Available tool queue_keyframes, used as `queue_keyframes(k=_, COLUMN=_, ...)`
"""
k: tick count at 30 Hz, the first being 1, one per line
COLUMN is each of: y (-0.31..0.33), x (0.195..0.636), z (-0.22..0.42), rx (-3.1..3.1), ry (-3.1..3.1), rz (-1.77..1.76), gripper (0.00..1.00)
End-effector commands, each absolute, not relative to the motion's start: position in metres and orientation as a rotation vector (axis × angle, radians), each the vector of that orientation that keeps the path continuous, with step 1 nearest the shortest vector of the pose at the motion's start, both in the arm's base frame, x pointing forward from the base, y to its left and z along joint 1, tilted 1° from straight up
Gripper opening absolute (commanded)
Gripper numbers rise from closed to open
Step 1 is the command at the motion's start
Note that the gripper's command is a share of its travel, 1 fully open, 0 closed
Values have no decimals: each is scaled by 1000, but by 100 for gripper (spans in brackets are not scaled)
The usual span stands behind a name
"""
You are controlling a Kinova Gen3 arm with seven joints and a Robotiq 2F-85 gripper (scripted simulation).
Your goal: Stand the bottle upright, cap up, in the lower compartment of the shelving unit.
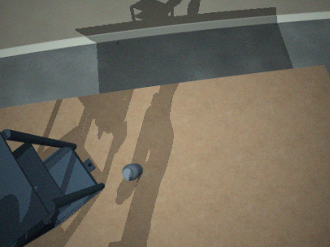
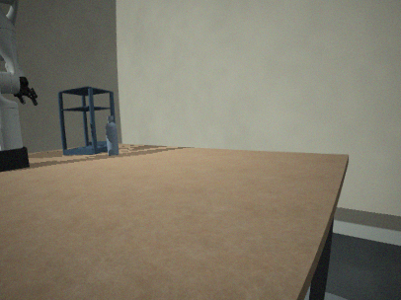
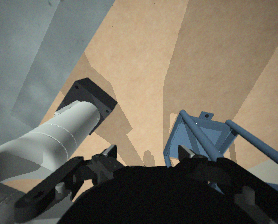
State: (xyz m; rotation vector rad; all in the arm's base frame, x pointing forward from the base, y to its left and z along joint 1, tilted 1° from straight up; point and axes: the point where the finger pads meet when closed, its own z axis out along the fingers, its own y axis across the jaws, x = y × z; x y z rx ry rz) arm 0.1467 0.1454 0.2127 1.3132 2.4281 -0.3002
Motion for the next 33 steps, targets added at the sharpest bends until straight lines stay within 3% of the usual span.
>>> queue_keyframes(k=1, y=146, x=147, z=213, rx=1313, ry=2428, rz=-299, gripper=100)
queue_keyframes(k=21, y=147, x=147, z=217, rx=1313, ry=2428, rz=-298, gripper=100)
queue_keyframes(k=33, y=150, x=151, z=306, rx=1311, ry=2425, rz=-296, gripper=100)
